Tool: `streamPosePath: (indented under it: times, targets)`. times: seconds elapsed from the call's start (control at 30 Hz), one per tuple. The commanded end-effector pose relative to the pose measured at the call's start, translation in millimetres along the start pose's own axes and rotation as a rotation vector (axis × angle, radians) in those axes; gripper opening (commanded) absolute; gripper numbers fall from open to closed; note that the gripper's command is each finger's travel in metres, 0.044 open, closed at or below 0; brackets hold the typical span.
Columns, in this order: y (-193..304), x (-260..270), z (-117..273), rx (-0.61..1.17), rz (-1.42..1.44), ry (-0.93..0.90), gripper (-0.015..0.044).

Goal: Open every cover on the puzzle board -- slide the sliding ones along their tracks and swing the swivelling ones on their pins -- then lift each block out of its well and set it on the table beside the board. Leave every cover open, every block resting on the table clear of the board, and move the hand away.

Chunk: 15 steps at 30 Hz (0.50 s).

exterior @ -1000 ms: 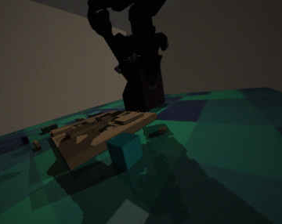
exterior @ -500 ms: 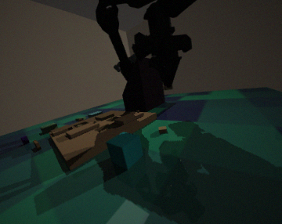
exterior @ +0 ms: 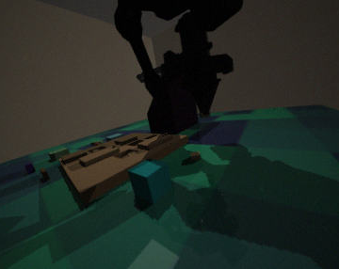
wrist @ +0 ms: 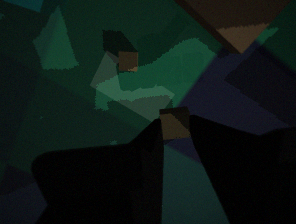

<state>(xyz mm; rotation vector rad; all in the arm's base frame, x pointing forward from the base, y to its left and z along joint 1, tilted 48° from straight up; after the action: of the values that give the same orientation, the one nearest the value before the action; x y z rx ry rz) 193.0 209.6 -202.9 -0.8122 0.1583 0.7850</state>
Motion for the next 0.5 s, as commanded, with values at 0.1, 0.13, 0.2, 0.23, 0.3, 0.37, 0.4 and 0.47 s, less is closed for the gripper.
streamPosePath:
  times: [0.1, 0.13, 0.2, 0.23, 0.3, 0.37, 0.4, 0.47]
  targets:
    - [0, 0, -14, -0.005, 0.007, 0.003, 0.0080]
    - [0, 0, -16, -0.005, 0.007, 0.003, 0.0080]
    - [0, 0, -19, -0.005, 0.007, 0.003, 0.0080]
    - [-1, 0, -21, -0.005, 0.007, 0.003, 0.0080]
    - [-1, 0, -24, -0.005, 0.007, 0.003, 0.0080]
    - [-1, 0, -27, -0.006, 0.007, 0.003, 0.0080]
    - [-1, 0, -29, -0.006, 0.007, 0.003, 0.0080]
    - [-1, 0, -32, -0.006, 0.007, 0.003, 0.0080]
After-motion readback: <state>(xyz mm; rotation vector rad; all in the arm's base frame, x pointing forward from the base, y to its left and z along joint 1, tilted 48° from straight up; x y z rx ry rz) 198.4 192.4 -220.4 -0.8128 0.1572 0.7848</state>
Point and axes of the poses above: the point midway between the two fingers, 35 mm back from their tips, its own z axis back along the fingers, its own x axis across the jaws, y = z × x, the point moved 1 cm from there along z, back along the fingers, and after that the axes turned 3 degrees about -z, right-handed, at the moved point
